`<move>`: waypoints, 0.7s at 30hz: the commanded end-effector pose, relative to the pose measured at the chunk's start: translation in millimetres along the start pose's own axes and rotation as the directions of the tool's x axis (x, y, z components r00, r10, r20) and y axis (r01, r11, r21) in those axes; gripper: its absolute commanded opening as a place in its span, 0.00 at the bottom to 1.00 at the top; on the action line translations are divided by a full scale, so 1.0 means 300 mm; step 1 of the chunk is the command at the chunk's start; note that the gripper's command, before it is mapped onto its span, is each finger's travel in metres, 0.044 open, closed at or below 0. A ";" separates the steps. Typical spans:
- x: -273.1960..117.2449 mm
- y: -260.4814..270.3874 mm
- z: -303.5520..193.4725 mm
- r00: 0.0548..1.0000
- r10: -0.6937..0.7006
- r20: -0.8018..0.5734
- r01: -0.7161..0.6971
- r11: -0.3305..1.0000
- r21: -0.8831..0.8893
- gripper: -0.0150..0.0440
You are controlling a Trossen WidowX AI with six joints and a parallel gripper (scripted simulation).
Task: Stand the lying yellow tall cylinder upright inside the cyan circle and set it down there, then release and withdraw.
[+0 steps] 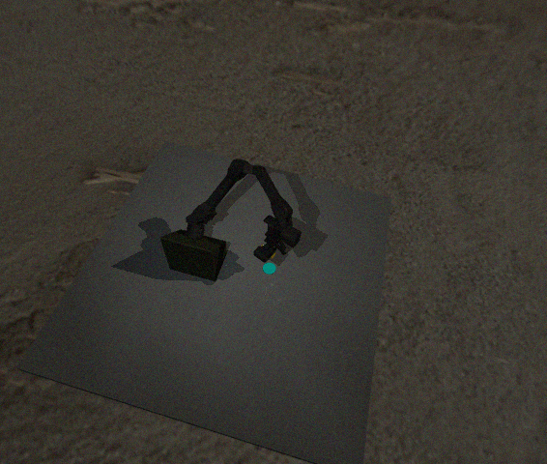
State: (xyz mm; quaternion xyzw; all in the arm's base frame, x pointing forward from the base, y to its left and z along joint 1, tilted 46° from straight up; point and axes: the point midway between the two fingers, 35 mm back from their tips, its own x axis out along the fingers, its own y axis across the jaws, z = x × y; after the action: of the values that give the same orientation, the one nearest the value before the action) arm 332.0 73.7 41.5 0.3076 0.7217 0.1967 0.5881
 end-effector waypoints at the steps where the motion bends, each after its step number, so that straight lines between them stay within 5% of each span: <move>1: 0.017 -0.007 -0.006 1.000 -0.023 0.006 0.023 1.000 -0.003 0.43; 21: 0.080 -0.046 0.010 0.990 -0.122 0.075 0.125 0.992 -0.028 0.43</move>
State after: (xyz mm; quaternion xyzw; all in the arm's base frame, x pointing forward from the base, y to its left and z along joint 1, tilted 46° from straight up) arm 331.2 78.3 17.1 0.2655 0.7146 0.1662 0.6254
